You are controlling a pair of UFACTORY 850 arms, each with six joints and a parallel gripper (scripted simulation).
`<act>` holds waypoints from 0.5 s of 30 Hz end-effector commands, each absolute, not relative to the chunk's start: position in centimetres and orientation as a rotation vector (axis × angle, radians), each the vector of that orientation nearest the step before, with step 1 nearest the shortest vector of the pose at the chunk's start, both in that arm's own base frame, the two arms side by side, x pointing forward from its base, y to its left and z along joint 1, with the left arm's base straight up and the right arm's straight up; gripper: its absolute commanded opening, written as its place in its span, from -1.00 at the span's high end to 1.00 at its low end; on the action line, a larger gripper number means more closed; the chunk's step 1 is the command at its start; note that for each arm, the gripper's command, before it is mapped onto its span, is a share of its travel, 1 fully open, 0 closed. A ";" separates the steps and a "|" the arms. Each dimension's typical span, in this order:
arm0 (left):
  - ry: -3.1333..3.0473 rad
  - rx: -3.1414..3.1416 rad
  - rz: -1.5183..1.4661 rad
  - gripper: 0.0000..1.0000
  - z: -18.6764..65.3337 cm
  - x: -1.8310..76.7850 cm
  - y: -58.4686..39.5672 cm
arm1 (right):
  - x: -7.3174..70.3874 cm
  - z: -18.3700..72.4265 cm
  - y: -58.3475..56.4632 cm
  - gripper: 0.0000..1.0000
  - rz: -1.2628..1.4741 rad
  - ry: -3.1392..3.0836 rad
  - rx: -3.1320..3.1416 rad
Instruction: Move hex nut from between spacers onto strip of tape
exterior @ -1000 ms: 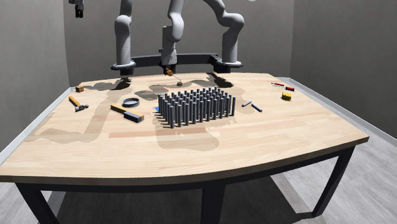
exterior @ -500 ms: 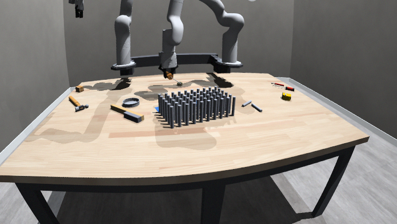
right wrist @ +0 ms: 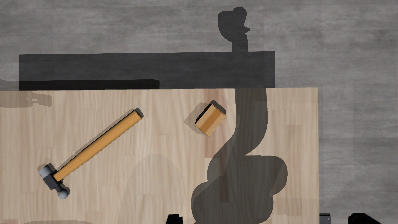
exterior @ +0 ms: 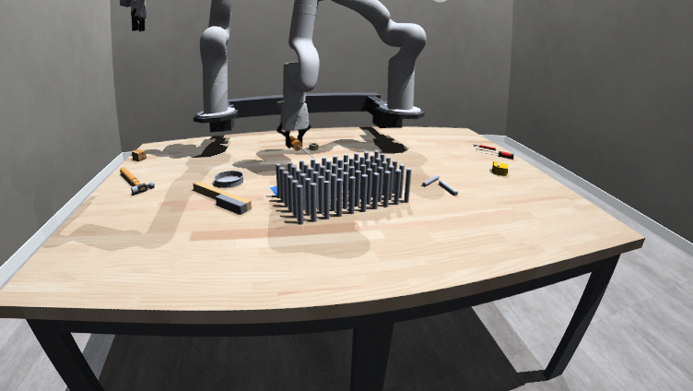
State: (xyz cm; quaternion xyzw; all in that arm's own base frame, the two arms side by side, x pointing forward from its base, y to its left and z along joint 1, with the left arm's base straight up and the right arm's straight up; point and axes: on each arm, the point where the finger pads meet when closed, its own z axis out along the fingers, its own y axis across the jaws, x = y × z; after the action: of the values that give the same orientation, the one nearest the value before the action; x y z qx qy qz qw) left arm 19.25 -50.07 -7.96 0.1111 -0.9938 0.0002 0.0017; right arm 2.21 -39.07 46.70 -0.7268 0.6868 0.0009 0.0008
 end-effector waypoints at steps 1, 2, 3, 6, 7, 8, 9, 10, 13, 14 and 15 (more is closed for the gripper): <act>-3.119 0.349 0.002 1.00 -9.4 19.3 -50.2 | 2.2 46.8 -39.1 -1.00 0.000 2.158 -2.283; -3.119 0.349 0.002 1.00 -9.7 19.3 -50.2 | 2.2 46.8 -39.1 -1.00 0.000 2.158 -2.283; -3.119 0.349 0.002 1.00 -9.9 19.3 -50.2 | 2.2 46.8 -39.1 -1.00 0.000 2.158 -2.283; -3.119 0.349 0.002 1.00 -10.7 19.3 -50.2 | 2.2 46.8 -39.1 -1.00 0.000 2.158 -2.283; -3.119 0.349 0.002 1.00 -10.9 19.3 -50.2 | 2.2 46.8 -39.1 -1.00 0.000 2.158 -2.283; -3.119 0.349 0.002 1.00 -11.1 19.3 -50.2 | 2.2 46.8 -39.1 -1.00 0.000 2.158 -2.283; -3.119 0.349 0.002 1.00 -11.3 19.3 -50.2 | 2.2 46.8 -39.1 -1.00 0.000 2.158 -2.283; -3.119 0.349 0.002 1.00 -11.3 19.3 -50.2 | 2.2 46.8 -39.1 -1.00 0.000 2.158 -2.283; -3.119 0.349 0.002 1.00 -11.6 19.3 -50.2 | 2.2 46.8 -39.1 -1.00 0.000 2.158 -2.283; -3.119 0.349 0.002 1.00 -11.7 19.3 -50.2 | 2.2 46.8 -39.1 -1.00 0.000 2.158 -2.283; -3.119 0.349 0.002 1.00 -11.8 19.3 -50.2 | 2.2 46.8 -39.1 -1.00 0.000 2.158 -2.283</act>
State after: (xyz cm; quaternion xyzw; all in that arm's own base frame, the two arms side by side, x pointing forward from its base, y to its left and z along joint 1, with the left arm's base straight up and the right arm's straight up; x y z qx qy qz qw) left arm 19.25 -50.09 -11.44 0.1111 -0.9938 0.0001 0.0017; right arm 2.21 -39.07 46.70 -0.7268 0.6868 0.0009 0.0008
